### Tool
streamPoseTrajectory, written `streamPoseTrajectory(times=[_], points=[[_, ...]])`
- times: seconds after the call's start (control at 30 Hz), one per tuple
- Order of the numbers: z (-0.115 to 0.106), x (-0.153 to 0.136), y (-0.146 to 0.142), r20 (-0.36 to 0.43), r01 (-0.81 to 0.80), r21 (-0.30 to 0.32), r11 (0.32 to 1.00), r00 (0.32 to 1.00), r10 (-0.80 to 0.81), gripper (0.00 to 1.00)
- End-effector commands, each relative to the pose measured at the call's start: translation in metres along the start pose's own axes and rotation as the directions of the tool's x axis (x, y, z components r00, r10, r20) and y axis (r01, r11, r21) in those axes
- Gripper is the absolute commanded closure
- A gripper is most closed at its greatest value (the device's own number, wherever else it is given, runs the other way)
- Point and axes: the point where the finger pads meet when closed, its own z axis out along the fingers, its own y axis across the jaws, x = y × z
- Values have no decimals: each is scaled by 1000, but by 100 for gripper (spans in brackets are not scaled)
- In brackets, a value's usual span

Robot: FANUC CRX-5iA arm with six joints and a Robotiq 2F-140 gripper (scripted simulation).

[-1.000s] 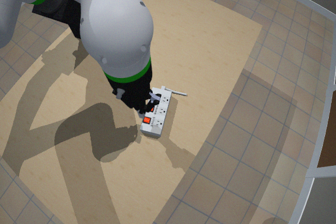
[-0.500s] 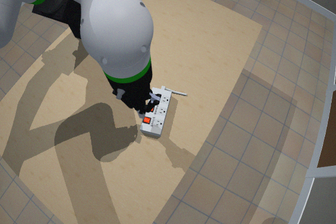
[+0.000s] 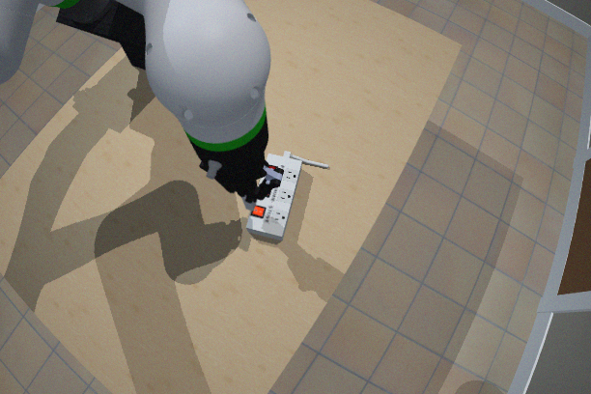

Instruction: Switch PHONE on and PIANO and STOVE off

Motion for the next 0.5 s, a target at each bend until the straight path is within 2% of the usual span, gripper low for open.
streamPoseTrajectory(times=[0.0, 0.47], points=[[5, 0, 0, 0, 0, -1, 1000, 1000, 0, 100], [20, 0, 0, 0, 0, -1, 1000, 1000, 0, 100]])
